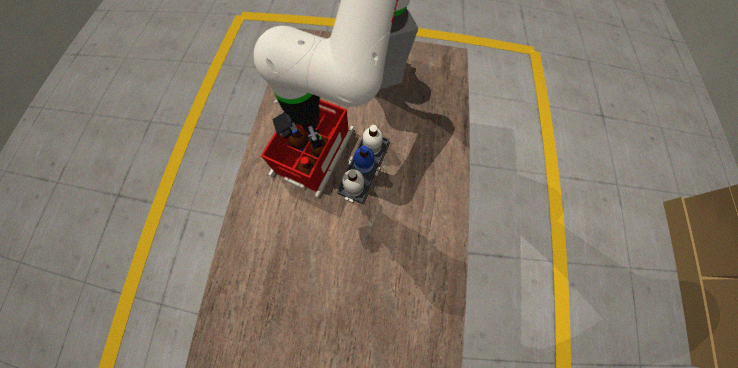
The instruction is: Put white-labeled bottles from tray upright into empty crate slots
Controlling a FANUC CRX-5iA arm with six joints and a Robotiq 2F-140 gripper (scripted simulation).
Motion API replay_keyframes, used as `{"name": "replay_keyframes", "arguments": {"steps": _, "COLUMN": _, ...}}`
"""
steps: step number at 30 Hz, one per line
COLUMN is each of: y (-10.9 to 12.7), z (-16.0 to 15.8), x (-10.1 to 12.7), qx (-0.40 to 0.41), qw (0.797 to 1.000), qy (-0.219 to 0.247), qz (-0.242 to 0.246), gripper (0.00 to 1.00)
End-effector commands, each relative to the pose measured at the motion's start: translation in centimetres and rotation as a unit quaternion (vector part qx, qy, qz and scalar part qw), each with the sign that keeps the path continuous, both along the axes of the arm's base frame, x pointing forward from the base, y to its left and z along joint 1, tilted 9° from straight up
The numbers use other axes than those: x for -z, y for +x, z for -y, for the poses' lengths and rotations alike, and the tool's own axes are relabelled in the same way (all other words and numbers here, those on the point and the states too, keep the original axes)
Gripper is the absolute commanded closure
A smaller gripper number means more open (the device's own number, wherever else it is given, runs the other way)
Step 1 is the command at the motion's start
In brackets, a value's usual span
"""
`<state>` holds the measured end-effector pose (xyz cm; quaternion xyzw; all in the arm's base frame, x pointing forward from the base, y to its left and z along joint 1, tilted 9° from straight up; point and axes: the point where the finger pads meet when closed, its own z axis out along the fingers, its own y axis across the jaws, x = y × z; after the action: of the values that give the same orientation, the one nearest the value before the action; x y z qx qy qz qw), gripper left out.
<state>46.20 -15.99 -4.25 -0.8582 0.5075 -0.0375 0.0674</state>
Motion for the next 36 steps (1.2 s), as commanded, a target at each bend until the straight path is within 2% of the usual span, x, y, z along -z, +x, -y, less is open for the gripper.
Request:
{"name": "replay_keyframes", "arguments": {"steps": 1, "y": 2.1, "z": -3.6, "x": -0.6, "qx": 0.000, "qw": 1.000, "qy": -0.003, "qz": 0.000, "gripper": 0.90}}
{"name": "replay_keyframes", "arguments": {"steps": 9, "y": 4.9, "z": -11.0, "x": -1.7, "qx": -0.003, "qw": 1.000, "qy": -0.003, "qz": 0.002, "gripper": 0.90}}
{"name": "replay_keyframes", "arguments": {"steps": 14, "y": 5.1, "z": -11.8, "x": -1.8, "qx": -0.003, "qw": 1.000, "qy": -0.003, "qz": 0.003, "gripper": 0.90}}
{"name": "replay_keyframes", "arguments": {"steps": 15, "y": 5.1, "z": -11.8, "x": -1.8, "qx": -0.003, "qw": 1.000, "qy": -0.003, "qz": 0.003, "gripper": 0.56}}
{"name": "replay_keyframes", "arguments": {"steps": 36, "y": 5.1, "z": -11.8, "x": -1.8, "qx": -0.003, "qw": 1.000, "qy": -0.003, "qz": 0.003, "gripper": 0.56}}
